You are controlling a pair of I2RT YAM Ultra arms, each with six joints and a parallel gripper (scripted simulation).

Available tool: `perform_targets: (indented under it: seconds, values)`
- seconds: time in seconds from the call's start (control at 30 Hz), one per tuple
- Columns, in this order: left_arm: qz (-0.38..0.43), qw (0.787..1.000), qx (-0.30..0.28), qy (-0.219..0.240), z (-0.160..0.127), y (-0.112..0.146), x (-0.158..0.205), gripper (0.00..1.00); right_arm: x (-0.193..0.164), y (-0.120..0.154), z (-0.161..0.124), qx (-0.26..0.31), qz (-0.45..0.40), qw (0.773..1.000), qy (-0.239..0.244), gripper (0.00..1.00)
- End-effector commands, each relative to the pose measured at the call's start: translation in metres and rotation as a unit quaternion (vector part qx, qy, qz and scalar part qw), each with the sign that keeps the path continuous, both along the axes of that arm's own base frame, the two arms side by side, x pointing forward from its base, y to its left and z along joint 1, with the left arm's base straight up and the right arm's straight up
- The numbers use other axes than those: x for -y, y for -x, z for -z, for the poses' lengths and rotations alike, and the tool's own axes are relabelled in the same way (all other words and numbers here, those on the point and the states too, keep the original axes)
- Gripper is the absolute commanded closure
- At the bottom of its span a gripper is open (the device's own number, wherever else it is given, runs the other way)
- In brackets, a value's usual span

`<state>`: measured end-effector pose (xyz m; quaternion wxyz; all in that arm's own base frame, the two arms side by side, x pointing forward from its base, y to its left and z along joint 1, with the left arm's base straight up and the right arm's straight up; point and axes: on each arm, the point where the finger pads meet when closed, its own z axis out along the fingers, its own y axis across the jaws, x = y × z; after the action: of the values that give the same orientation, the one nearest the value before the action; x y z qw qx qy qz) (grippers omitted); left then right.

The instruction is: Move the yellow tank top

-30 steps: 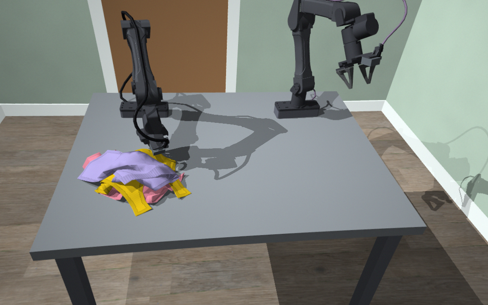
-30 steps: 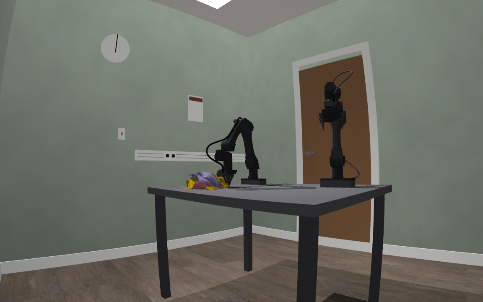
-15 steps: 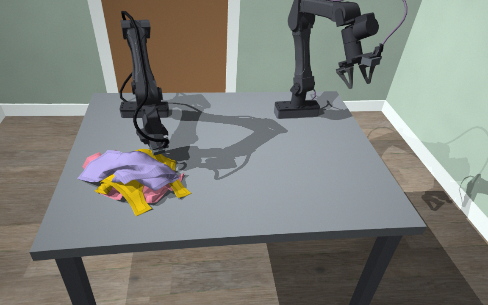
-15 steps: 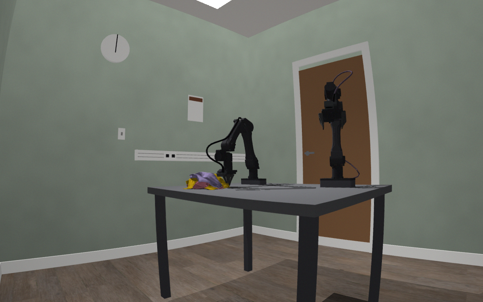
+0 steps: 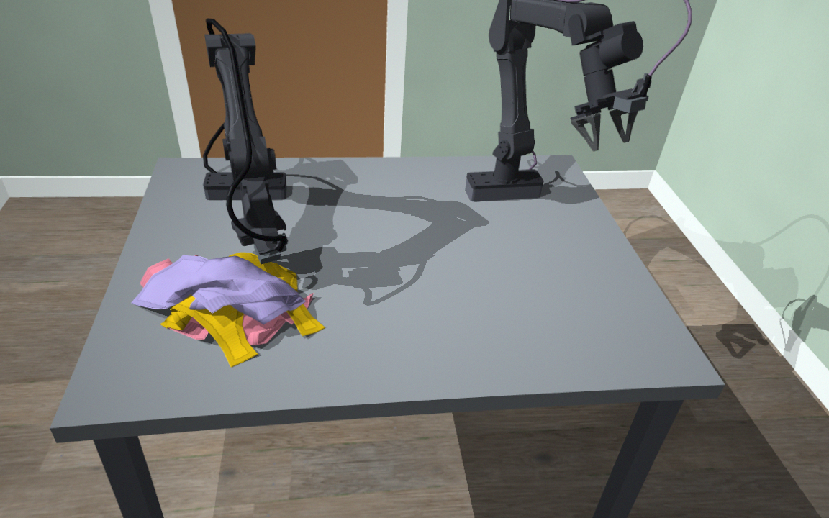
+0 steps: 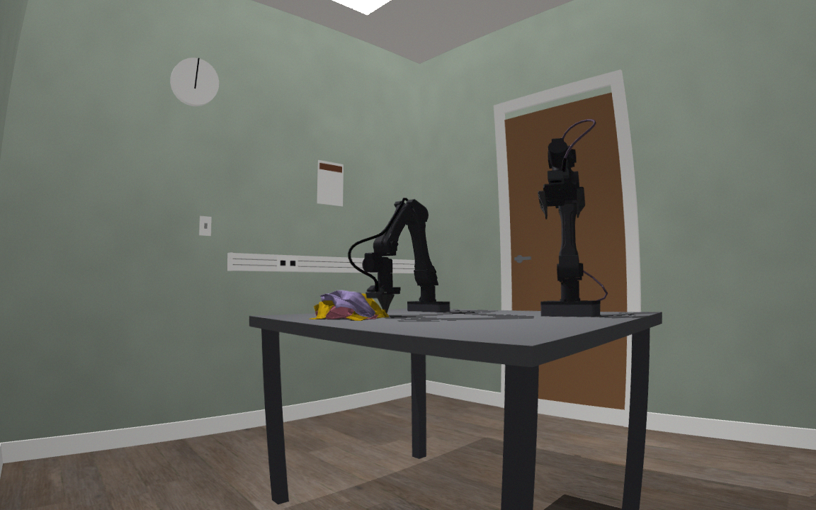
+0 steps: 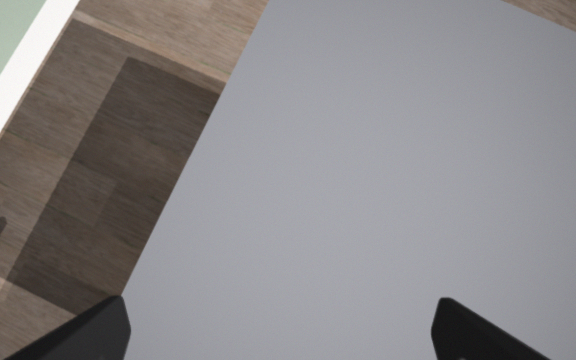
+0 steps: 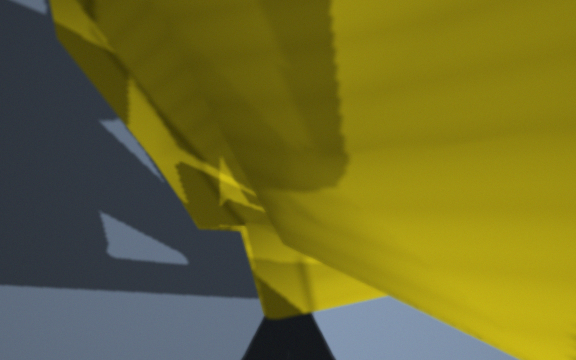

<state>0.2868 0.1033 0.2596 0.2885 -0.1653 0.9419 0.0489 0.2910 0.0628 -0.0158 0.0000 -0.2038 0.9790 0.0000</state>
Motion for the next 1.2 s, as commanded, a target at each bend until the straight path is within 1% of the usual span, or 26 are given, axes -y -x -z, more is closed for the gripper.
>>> perform_targets:
  seconds: [0.0,0.63,0.73,0.77,1.07,1.17]
  values:
    - [0.004,0.999,0.036,-0.017,-0.026,-0.003,0.000,0.08,-0.003,-0.001,0.002,-0.001,-0.004,1.000,-0.002,1.00]
    - [0.004,0.999,0.036,-0.017,-0.026,-0.003,0.000,0.08,-0.001,-0.001,0.004,-0.005,0.001,1.000,-0.001,1.00]
    - [0.004,0.999,0.036,-0.017,-0.026,-0.003,0.000,0.08,-0.002,-0.003,0.000,0.003,0.001,1.000,-0.002,1.00]
    - [0.004,0.999,0.036,-0.017,-0.026,-0.003,0.000,0.08,-0.004,-0.012,-0.020,0.028,0.001,1.000,-0.008,1.00]
    - [0.004,0.999,0.036,-0.017,-0.026,-0.003,0.000,0.08,-0.004,-0.011,-0.042,0.027,0.002,1.000,-0.008,1.00]
    - [0.004,0.999,0.036,-0.017,-0.026,-0.003,0.000,0.08,-0.004,-0.010,-0.041,0.021,0.002,1.000,-0.006,1.00]
